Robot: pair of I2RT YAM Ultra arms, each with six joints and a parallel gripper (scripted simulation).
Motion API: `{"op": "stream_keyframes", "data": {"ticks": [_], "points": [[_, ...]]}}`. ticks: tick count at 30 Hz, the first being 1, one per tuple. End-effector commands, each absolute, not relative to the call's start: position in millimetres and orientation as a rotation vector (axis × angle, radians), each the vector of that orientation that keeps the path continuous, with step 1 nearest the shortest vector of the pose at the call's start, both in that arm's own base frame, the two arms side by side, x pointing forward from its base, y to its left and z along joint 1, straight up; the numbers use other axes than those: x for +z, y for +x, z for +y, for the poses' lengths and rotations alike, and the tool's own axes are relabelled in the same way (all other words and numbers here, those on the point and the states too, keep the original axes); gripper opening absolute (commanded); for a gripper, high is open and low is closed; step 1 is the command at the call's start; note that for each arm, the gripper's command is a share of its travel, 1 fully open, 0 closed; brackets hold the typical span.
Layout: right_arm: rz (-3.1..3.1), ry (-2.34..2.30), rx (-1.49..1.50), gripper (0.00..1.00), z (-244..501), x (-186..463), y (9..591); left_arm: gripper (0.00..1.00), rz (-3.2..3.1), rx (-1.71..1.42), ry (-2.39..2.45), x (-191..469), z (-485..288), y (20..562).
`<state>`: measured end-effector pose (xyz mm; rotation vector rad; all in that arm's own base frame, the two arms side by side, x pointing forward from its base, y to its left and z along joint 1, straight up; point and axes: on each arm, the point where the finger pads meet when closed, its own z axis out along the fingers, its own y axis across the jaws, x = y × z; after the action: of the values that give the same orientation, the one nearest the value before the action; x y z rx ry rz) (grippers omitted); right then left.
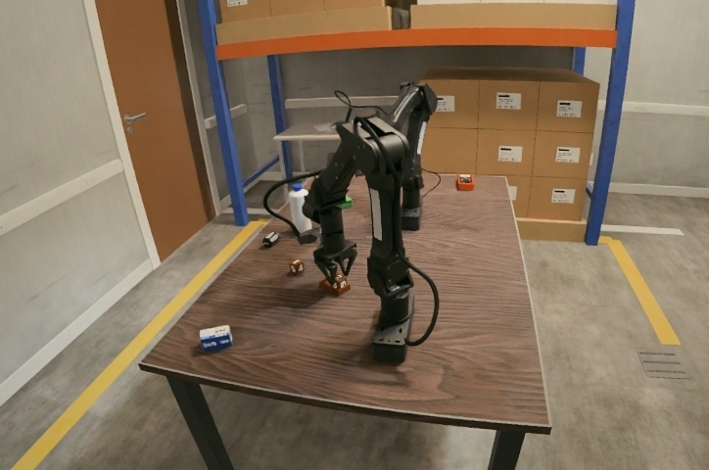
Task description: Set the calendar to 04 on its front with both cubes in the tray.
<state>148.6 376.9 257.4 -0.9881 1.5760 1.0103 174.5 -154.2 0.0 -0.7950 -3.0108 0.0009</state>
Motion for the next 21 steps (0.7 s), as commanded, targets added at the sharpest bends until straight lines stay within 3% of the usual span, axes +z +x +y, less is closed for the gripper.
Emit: {"op": "stream_keyframes", "data": {"ticks": [1,10,11,21], "points": [[1.518,-0.958,1.033,1.00,381,281,150,0.56,-3.063,0.041,-0.795,16,-161,188],[1.518,-0.958,1.033,1.00,381,281,150,0.56,-3.066,0.041,-0.783,31,-160,188],[1.518,-0.958,1.033,1.00,381,281,150,0.64,-3.066,0.041,-0.784,33,-160,188],[1.518,-0.958,1.033,1.00,381,281,150,0.64,-3.065,0.041,-0.789,84,-157,187]]}}
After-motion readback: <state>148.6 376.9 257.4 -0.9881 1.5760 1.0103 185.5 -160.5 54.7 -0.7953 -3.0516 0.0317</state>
